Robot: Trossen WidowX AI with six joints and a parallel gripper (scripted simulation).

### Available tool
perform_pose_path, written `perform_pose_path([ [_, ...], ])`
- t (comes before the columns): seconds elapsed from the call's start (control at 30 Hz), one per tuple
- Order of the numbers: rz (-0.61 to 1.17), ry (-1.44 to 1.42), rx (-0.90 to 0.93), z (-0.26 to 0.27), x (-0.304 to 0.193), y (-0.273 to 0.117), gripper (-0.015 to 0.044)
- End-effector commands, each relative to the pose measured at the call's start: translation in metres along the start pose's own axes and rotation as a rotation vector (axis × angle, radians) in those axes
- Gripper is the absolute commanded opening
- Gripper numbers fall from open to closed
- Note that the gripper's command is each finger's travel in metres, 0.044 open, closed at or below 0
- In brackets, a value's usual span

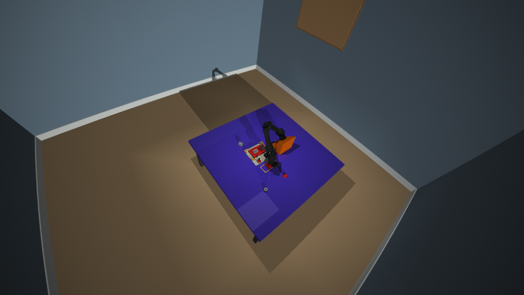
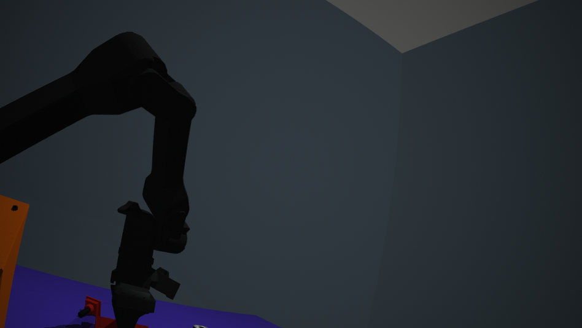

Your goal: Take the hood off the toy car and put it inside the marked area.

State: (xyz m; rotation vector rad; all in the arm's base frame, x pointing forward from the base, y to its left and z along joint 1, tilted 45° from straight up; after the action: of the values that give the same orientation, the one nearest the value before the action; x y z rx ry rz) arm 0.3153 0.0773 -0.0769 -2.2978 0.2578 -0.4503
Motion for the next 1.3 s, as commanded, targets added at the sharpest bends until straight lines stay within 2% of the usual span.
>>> perform_pose_path([
  [0.0,0.000,-0.005,-0.005,-0.001,-0.001,0.002,0.0000],
  [1.27,-0.001,-0.005,-0.006,-0.001,-0.001,0.020,0.0000],
])
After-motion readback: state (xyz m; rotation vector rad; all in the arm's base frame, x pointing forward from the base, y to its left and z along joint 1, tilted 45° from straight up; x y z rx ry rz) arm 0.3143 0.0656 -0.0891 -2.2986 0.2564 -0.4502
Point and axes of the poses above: the point midway between the two fingers, 35 mm back from their tips, its own y axis out along the fingers, its own z axis across the jaws, x = y × z, the point moved 6 cm from there along -y, back along the fingers, and after that the axes turned 15 degrees about y, right-handed, at the moved point
